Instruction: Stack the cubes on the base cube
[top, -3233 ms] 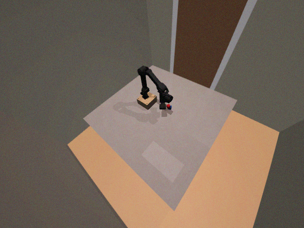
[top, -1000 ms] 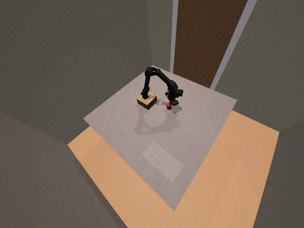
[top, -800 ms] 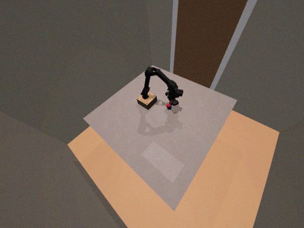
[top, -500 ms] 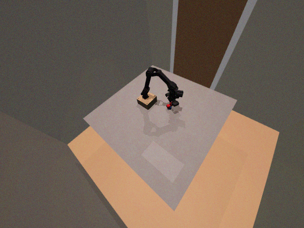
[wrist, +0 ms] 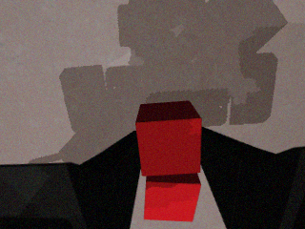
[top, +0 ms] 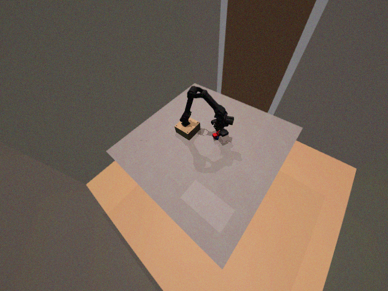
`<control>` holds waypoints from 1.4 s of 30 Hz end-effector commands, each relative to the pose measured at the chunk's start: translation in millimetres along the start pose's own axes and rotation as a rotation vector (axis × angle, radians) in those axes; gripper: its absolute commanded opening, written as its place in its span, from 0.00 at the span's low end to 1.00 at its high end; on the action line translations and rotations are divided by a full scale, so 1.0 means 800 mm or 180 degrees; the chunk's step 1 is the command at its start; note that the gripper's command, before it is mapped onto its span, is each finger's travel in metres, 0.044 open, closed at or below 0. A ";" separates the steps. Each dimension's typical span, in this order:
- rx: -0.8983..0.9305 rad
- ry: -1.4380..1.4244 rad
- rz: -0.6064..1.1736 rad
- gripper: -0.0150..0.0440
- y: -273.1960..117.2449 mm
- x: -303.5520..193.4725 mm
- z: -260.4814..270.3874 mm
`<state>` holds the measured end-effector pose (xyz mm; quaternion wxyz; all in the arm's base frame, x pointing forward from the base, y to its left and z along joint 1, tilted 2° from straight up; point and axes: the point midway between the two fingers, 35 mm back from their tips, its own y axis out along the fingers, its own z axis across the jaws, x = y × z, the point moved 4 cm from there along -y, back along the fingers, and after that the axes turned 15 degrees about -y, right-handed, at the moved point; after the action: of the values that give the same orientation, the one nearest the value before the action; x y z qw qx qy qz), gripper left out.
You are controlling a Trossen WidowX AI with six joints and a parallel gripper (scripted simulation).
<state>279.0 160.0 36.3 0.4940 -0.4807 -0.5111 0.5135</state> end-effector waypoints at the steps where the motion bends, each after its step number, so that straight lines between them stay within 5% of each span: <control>1: -0.0010 -0.0017 0.0011 0.43 0.001 0.000 -0.001; 11: -0.0010 -0.0017 0.0011 0.43 0.001 0.000 -0.001; 15: -0.0010 -0.0017 0.0011 0.60 0.001 0.000 -0.001; 42: 0.0001 -0.0001 0.0001 0.60 -0.041 0.000 0.000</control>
<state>278.4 159.3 62.1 0.4953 -0.4797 -0.5070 0.5173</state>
